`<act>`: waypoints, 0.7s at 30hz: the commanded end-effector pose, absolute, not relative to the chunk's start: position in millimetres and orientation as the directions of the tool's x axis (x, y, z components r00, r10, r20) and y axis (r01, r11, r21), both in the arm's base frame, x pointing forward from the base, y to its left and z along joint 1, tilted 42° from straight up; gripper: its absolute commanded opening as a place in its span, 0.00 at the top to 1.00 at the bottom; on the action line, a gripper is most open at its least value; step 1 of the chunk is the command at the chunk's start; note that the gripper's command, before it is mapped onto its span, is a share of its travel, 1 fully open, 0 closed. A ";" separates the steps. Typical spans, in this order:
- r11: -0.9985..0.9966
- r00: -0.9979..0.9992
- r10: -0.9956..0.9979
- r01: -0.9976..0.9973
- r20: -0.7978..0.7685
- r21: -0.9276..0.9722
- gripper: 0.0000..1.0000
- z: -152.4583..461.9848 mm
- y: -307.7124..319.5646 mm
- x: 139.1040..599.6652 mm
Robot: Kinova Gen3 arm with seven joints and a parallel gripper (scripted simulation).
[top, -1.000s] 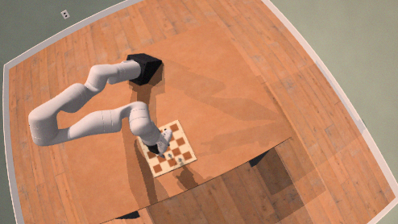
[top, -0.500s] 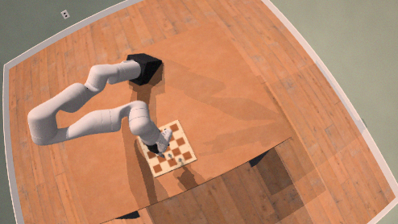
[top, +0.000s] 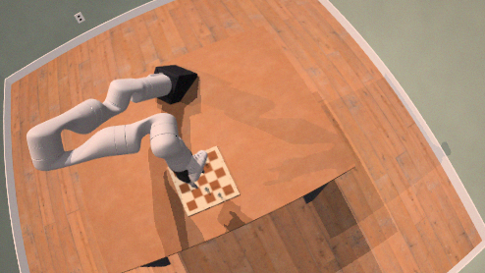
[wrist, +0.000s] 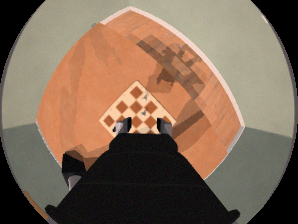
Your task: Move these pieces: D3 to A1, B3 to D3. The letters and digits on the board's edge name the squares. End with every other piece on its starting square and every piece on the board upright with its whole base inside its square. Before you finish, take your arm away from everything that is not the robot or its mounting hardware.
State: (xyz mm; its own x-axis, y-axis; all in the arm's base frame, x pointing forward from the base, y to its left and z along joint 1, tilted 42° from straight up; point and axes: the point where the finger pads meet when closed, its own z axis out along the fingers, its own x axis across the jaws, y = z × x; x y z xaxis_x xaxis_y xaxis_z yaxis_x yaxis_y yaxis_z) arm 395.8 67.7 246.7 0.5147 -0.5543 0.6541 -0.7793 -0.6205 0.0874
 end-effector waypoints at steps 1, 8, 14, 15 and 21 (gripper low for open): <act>-0.629 0.520 -0.553 -0.773 0.651 0.082 0.00 257.9 79.8 390.7; -0.629 0.522 -0.550 -0.772 0.652 0.088 0.00 261.7 81.7 386.7; -0.629 0.522 -0.550 -0.772 0.652 0.088 0.00 261.6 81.6 386.6; -0.629 0.522 -0.550 -0.772 0.652 0.088 0.00 261.6 81.6 386.6; -0.629 0.522 -0.550 -0.772 0.652 0.088 0.00 261.6 81.6 386.6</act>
